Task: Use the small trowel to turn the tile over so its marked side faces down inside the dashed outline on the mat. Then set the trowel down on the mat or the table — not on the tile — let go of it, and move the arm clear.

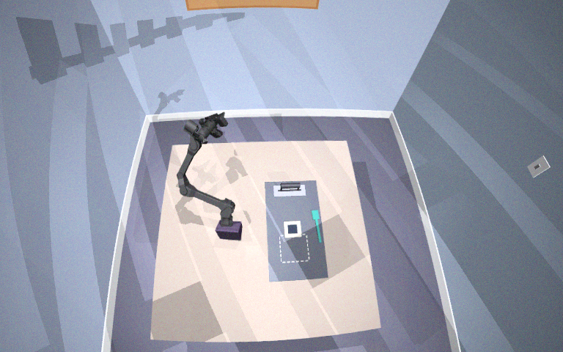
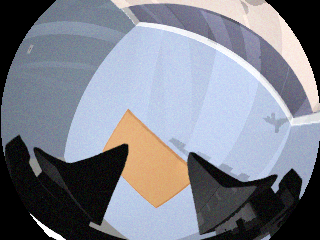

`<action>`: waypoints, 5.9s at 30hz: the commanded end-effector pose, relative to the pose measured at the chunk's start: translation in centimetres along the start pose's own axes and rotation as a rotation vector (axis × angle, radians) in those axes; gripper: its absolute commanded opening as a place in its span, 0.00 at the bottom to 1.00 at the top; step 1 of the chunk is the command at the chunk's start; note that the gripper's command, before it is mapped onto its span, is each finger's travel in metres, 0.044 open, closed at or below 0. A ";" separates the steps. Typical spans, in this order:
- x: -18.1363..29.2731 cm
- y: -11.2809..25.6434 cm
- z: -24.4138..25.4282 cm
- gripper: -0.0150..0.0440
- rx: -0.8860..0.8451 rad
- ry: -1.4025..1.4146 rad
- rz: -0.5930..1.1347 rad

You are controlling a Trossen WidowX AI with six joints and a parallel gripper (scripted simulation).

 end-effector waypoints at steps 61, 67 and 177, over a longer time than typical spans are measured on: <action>-21.8 -9.2 17.0 0.71 -0.637 -1.746 -0.459; -23.9 -9.4 17.6 0.71 -0.733 -1.890 -0.488; -51.7 -6.0 16.4 0.67 -3.336 -2.617 0.316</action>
Point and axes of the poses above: the point midway between the two fingers, 35 mm back from their tips, its own y axis back along the fingers, its own z axis across the jaws, x = y × z, the point moved 6 cm from there along y, back along the fingers, and after that the axes turned 11 degrees about y, right-handed, at the moved point
